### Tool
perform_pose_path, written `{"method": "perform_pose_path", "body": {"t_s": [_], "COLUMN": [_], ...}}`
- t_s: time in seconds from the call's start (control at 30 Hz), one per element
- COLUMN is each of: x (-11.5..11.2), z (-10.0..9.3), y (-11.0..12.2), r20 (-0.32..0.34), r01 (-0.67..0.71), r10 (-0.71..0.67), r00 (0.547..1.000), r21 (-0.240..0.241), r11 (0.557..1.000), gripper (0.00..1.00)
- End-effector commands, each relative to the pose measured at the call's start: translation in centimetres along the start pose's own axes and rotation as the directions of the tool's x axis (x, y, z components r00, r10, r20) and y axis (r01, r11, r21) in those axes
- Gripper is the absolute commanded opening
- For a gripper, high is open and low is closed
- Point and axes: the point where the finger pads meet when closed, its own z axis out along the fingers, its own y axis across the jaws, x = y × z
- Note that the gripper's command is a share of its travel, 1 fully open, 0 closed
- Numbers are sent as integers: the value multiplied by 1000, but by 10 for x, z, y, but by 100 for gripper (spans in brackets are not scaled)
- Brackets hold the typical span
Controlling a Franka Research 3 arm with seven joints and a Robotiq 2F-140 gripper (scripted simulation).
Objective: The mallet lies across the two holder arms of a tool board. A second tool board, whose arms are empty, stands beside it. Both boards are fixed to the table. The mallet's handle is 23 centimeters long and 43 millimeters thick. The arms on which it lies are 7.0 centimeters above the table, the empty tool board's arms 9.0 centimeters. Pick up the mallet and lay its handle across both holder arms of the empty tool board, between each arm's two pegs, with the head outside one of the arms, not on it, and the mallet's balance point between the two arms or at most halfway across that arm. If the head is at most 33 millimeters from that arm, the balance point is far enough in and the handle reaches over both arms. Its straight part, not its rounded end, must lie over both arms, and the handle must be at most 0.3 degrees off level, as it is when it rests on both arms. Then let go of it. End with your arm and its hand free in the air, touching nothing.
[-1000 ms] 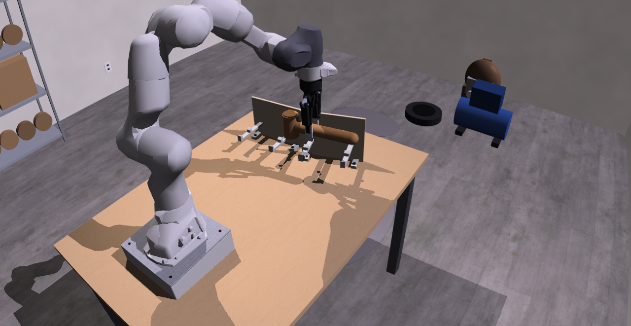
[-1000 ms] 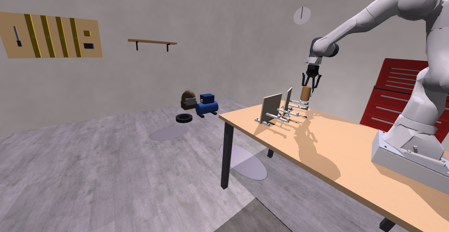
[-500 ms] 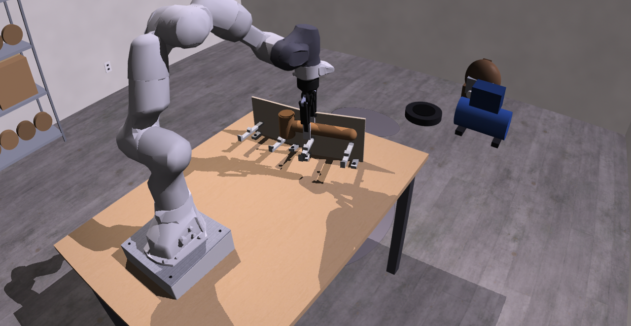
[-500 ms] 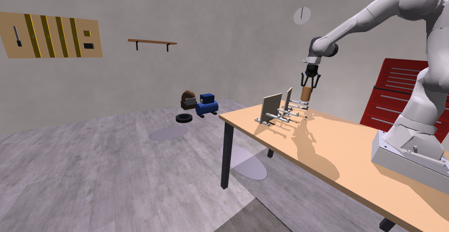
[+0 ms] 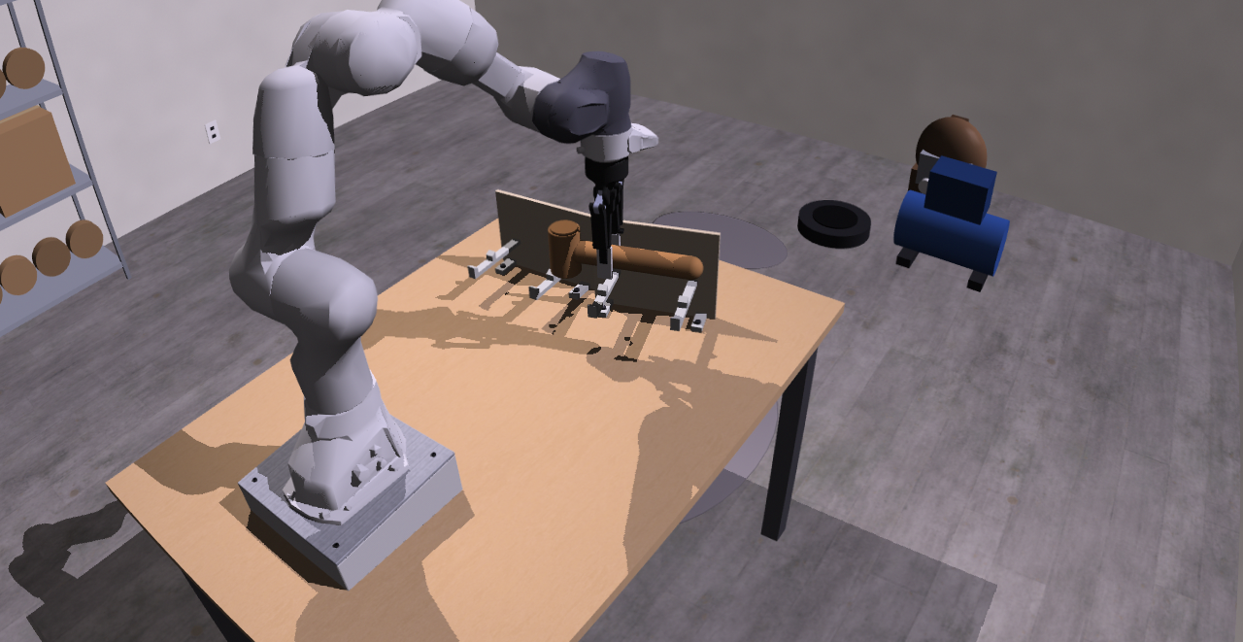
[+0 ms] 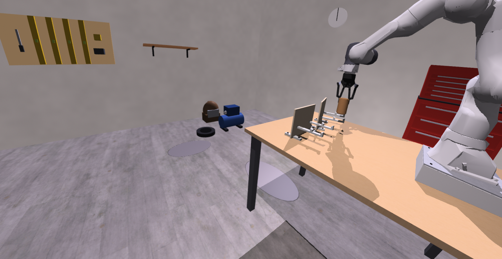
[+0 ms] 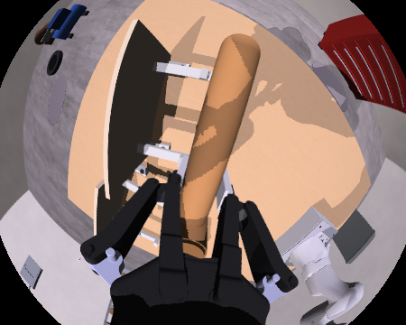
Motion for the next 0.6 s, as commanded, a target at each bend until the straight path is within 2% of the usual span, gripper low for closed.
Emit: {"method": "perform_pose_path", "body": {"t_s": [0.0,0.57], "x": [2,3], "z": [0,21], "y": [-3,-2], "r20": [-4,-5], "r01": [8,7], "r10": [-8,-7], "r00": [1000,1000], "r21": [10,10], "r11": [1000,1000], "gripper": [0,0]}}
